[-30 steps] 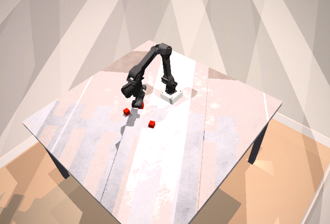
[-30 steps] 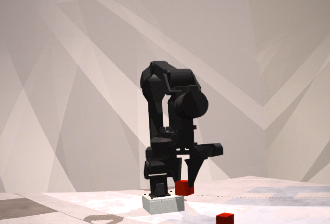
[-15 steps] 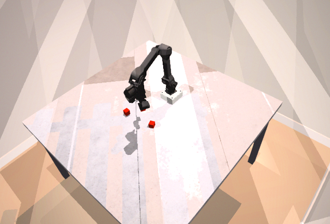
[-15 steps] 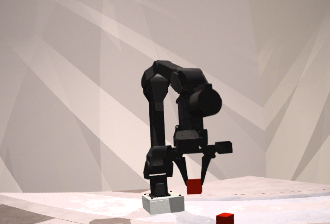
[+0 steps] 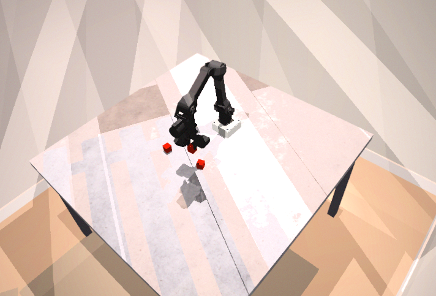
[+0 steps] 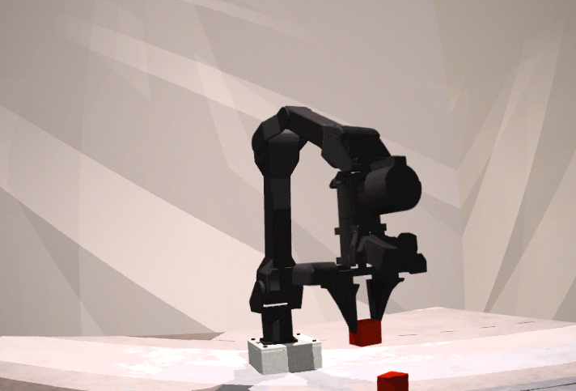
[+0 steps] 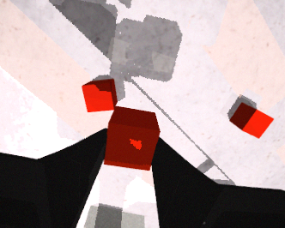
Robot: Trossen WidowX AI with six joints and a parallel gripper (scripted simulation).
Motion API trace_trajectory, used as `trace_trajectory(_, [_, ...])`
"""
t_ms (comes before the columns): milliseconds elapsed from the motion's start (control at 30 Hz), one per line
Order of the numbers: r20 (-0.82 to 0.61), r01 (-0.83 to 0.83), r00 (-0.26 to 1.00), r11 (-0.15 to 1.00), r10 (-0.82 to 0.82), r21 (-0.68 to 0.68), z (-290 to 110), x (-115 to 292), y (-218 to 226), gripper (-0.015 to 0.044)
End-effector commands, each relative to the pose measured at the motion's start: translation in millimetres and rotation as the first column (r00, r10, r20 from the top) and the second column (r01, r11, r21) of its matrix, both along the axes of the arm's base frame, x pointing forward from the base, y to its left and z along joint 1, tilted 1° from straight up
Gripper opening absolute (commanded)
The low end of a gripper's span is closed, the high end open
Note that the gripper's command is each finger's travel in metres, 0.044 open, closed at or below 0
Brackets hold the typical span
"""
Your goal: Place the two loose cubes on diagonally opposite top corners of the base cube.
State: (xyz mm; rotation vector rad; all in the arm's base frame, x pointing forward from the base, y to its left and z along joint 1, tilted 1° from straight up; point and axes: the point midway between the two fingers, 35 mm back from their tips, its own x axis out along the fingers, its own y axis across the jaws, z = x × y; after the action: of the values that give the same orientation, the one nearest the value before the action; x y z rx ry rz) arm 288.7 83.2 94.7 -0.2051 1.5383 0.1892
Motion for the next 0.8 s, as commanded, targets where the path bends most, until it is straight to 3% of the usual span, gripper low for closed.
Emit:
trace_trajectory(0, [-0.009, -0.160, 0.987, 0.987, 0.160, -0.004, -6, 1, 9, 0.0105])
trace_trajectory(233, [-0.012, -0.440, 0.898, 0.898, 0.440, -0.007, -13, 0, 27, 0.0105])
trace_trajectory(500, [-0.016, -0.712, 0.702, 0.702, 0.712, -0.008, -20, -1, 46, 0.0105])
trace_trajectory(667, [-0.019, -0.839, 0.544, 0.544, 0.839, -0.009, -25, -3, 58, 0.0105])
trace_trajectory(767, [-0.019, -0.854, 0.521, 0.521, 0.853, -0.009, -25, -4, 60, 0.0105])
